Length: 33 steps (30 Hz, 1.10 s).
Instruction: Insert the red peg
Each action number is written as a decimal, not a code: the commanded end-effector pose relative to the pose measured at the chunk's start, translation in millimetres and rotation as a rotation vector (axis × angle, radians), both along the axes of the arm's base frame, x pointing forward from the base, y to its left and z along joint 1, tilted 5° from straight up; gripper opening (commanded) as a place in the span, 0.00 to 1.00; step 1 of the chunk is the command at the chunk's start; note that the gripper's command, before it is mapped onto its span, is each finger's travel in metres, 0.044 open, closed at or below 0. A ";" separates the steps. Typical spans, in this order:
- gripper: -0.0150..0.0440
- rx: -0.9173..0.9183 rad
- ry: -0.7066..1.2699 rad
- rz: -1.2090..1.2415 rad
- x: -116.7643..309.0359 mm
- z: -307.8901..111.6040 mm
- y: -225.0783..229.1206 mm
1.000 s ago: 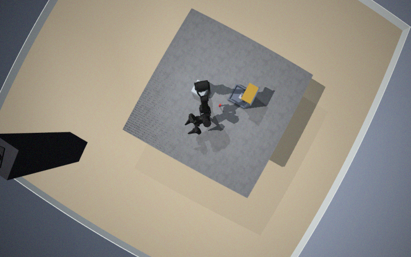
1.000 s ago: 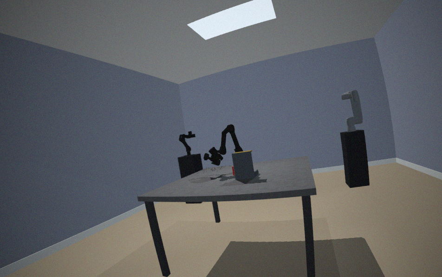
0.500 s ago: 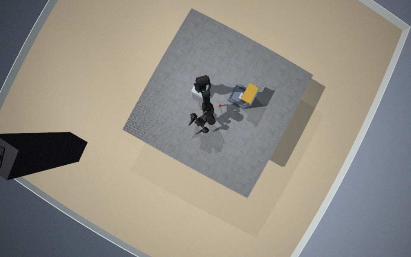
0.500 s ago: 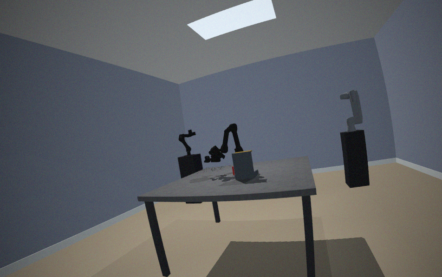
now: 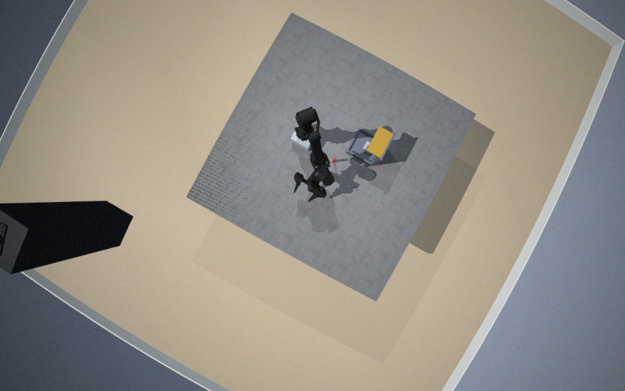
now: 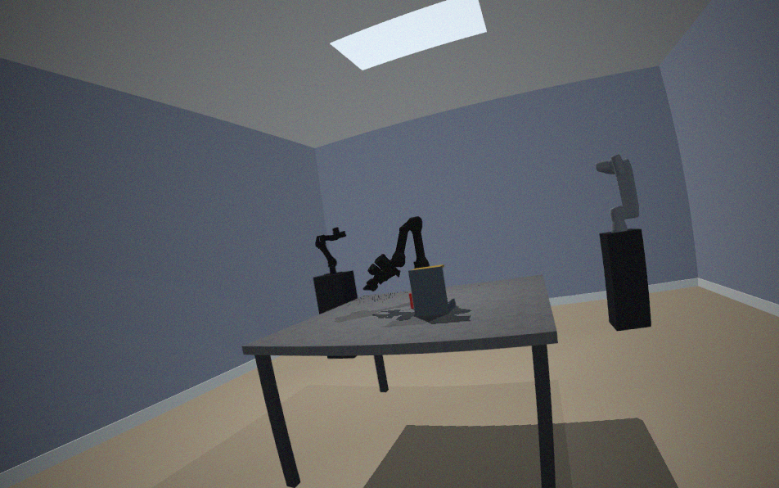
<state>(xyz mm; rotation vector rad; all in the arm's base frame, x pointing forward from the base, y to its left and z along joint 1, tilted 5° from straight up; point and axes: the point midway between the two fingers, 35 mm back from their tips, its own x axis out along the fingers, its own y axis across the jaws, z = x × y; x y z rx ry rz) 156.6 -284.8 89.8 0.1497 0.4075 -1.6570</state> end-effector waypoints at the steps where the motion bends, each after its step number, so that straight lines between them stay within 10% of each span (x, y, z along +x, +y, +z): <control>1: 1.00 0.033 0.127 0.101 8.1 -0.4 9.8; 33: 1.00 0.042 1.034 0.818 59.3 1.8 81.0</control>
